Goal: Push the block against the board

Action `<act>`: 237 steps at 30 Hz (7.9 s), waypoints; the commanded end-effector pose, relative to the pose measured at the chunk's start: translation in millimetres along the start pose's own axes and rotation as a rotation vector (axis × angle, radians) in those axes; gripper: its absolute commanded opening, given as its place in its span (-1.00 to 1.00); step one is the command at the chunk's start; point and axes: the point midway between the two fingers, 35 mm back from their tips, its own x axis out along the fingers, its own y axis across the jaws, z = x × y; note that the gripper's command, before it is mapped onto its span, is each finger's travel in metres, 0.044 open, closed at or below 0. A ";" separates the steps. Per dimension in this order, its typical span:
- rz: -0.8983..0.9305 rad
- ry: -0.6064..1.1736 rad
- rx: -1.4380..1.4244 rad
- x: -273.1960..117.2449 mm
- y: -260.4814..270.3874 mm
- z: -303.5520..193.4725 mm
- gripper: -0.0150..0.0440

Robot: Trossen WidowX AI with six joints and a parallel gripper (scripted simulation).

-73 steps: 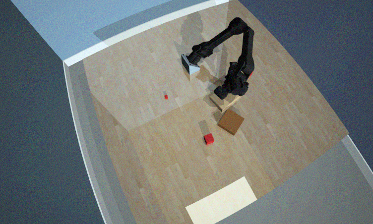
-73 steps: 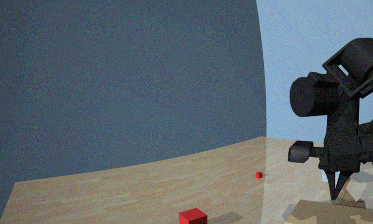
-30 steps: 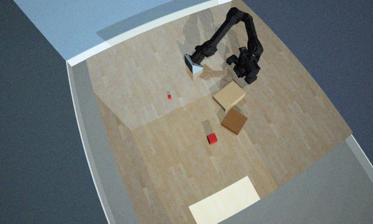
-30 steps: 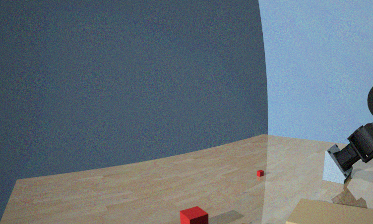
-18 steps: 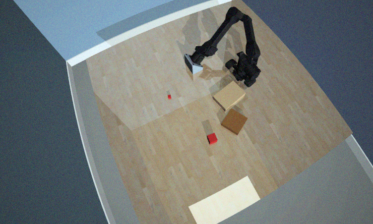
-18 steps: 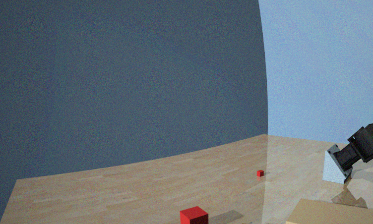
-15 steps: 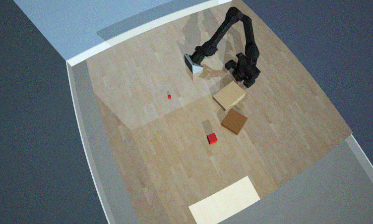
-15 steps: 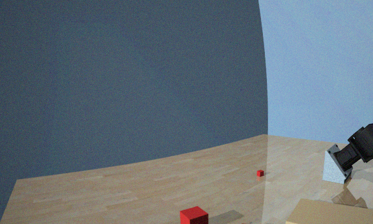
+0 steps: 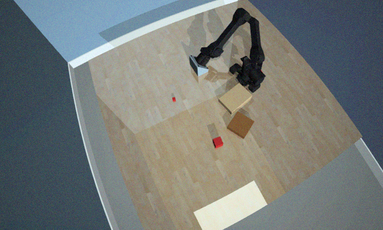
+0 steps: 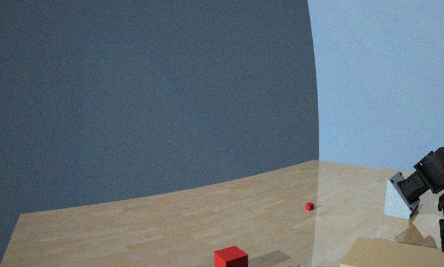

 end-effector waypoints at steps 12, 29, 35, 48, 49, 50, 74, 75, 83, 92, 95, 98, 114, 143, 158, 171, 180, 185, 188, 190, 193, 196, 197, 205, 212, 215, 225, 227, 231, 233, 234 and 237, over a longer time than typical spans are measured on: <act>0.001 0.002 -0.003 0.9 -2.0 -25.6 -0.49; 0.001 0.005 -0.003 0.8 -5.1 -53.7 -0.49; 0.001 0.006 -0.003 0.7 -6.4 -63.7 -0.49; 0.001 0.006 -0.003 0.5 -8.7 -78.3 -0.49; 0.001 0.006 -0.003 0.5 -8.8 -77.2 -0.49; 0.001 0.006 -0.003 0.5 -8.8 -75.9 -0.49; 0.000 0.000 -0.004 0.8 -8.1 -37.4 -0.49; 0.000 -0.001 -0.004 0.8 -7.9 -35.8 -0.49; 0.001 0.005 -0.010 -8.0 -8.8 -33.4 -0.49; 0.001 -0.003 -0.003 -54.2 -7.5 -33.1 -0.49; 0.001 -0.002 -0.024 -54.2 -6.8 -38.4 -0.49; 0.002 0.000 -0.109 -54.1 -2.8 -59.4 -0.49; 0.000 -0.003 -0.130 0.8 -1.1 -63.4 -0.49; 0.000 0.003 -0.130 -0.1 -10.7 -104.3 -0.49; 0.000 0.005 -0.131 -0.6 -16.0 -127.7 -0.49; 0.000 0.004 -0.131 -0.5 -16.4 -120.4 -0.49; 0.000 0.003 -0.130 -0.2 -14.6 -105.8 -0.49; 0.000 0.002 -0.130 0.1 -13.3 -97.9 -0.49; 0.000 0.001 -0.130 0.3 -12.4 -93.1 -0.49; 0.000 0.001 -0.130 0.5 -11.7 -90.0 -0.49; 0.000 0.000 -0.131 0.7 -10.7 -85.3 -0.49; 0.000 -0.001 -0.131 0.9 -9.6 -80.9 -0.49; 0.000 -0.001 -0.131 1.0 -9.4 -80.2 -0.49; 0.001 -0.001 -0.130 -54.2 -11.5 -84.6 -0.49; 0.001 0.000 -0.107 -54.2 -11.5 -84.9 -0.49; 0.001 0.000 -0.009 -54.2 -11.5 -86.0 -0.49; 0.001 0.001 0.338 -54.3 -11.4 -89.6 -0.49; 0.001 0.001 0.407 -54.3 -11.4 -90.3 -0.49; 0.001 0.001 0.545 -54.3 -11.4 -91.8 -0.49; 0.001 0.001 0.615 -54.3 -11.4 -92.5 -0.49; 0.001 0.001 0.649 -54.3 -11.4 -92.8 -0.49; 0.001 0.001 0.753 -54.4 -11.3 -93.9 -0.49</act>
